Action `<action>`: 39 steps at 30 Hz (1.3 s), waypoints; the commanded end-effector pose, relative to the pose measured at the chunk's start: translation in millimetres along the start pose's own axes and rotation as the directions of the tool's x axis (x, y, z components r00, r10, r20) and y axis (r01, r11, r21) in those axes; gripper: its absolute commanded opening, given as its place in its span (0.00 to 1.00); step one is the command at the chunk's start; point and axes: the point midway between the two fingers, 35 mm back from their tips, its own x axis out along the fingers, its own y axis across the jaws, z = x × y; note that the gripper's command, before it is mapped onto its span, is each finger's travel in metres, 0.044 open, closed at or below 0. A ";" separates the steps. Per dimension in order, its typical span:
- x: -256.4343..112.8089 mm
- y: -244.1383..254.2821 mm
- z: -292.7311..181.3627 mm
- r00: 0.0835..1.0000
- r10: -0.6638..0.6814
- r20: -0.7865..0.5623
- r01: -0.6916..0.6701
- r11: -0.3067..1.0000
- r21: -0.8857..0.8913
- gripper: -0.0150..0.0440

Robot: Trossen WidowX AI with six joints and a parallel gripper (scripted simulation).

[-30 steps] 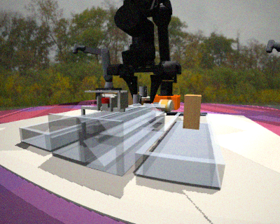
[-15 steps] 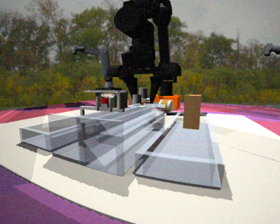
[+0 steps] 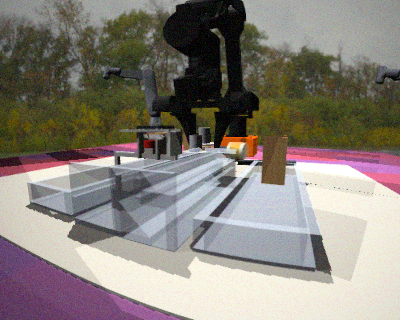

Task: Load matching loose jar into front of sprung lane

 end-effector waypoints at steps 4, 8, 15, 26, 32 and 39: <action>1.3 -0.3 5.6 1.000 -0.002 0.025 0.002 1.000 -0.003 0.25; 2.5 -0.3 5.4 1.000 -0.002 0.025 0.002 1.000 -0.003 0.25; 4.5 -0.3 5.1 1.000 -0.002 0.025 0.002 1.000 -0.003 0.25; 7.8 -0.3 4.5 1.000 -0.002 0.025 0.002 1.000 -0.003 0.25; 9.5 -0.3 4.2 1.000 -0.002 0.025 0.002 1.000 -0.003 0.25; 11.8 -0.3 3.7 1.000 -0.002 0.025 0.002 1.000 -0.003 0.25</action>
